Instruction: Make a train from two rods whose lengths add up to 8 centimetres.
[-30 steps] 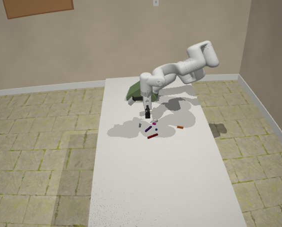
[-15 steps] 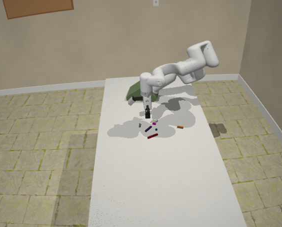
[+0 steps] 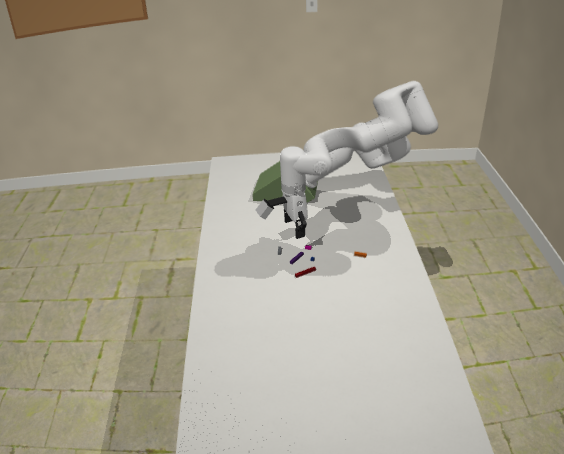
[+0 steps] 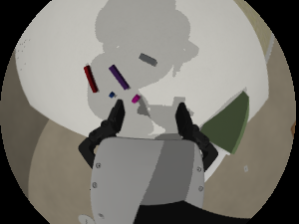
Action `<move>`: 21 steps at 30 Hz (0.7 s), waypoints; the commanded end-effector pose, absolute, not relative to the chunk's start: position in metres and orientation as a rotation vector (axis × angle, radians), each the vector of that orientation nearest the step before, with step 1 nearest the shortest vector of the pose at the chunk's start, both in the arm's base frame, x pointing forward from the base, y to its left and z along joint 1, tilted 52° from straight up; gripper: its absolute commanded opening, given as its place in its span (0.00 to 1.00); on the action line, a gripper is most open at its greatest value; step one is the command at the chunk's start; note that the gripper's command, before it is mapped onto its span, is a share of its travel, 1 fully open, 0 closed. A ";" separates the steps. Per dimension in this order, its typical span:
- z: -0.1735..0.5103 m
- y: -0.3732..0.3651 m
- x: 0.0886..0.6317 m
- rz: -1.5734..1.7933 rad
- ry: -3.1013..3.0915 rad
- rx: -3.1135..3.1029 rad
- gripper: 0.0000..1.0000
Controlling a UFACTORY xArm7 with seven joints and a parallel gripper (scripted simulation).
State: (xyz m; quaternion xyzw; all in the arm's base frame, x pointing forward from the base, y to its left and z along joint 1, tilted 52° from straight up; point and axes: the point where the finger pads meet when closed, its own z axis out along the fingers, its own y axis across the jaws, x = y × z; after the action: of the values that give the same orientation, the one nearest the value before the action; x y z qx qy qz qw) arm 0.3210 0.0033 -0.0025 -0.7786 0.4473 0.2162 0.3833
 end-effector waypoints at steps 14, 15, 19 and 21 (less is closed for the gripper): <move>0.000 0.003 0.335 0.260 0.569 -2.167 1.00; 0.000 0.003 0.336 0.244 0.537 -2.174 1.00; 0.001 0.003 0.339 0.180 0.407 -2.196 1.00; 0.001 0.003 0.340 0.148 0.342 -2.206 1.00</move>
State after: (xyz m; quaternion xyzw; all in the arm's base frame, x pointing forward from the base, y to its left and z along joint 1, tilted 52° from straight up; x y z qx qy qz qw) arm 0.3360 0.0050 0.0001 -0.8764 0.1962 0.0932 0.4298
